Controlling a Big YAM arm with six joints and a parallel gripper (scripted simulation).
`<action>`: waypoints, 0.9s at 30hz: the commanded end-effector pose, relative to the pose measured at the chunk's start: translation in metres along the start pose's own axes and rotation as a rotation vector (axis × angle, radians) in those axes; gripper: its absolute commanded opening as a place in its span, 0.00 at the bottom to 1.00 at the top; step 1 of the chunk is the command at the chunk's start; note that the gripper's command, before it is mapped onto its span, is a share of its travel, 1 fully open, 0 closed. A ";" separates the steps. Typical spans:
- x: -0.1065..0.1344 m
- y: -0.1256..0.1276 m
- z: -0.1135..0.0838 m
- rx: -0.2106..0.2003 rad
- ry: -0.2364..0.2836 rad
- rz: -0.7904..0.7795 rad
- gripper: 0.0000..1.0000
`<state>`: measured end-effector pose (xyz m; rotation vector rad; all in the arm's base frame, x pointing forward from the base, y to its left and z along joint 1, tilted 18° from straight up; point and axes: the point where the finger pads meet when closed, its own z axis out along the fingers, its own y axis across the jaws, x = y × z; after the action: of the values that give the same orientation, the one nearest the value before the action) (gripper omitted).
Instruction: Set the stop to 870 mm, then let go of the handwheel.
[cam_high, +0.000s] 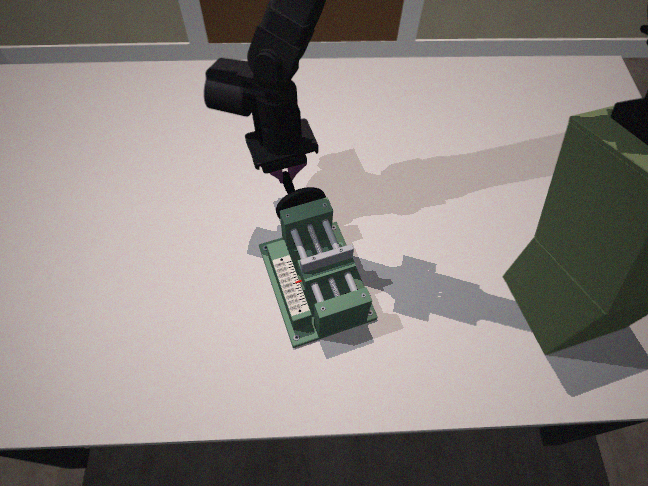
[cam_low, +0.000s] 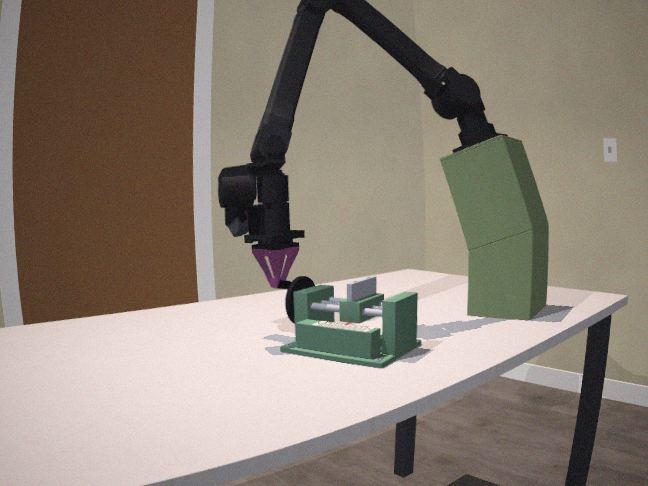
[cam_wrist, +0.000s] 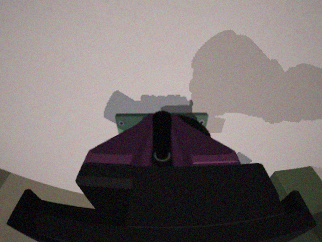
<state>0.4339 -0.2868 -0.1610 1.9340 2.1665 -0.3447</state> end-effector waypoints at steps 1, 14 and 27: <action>0.001 0.032 -0.006 -0.043 -0.012 -0.006 0.06; 0.000 0.047 0.010 -0.052 -0.017 -0.003 0.06; -0.003 0.044 0.025 -0.052 -0.020 -0.020 0.06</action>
<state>0.4511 -0.2903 -0.1778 1.9275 2.1677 -0.3411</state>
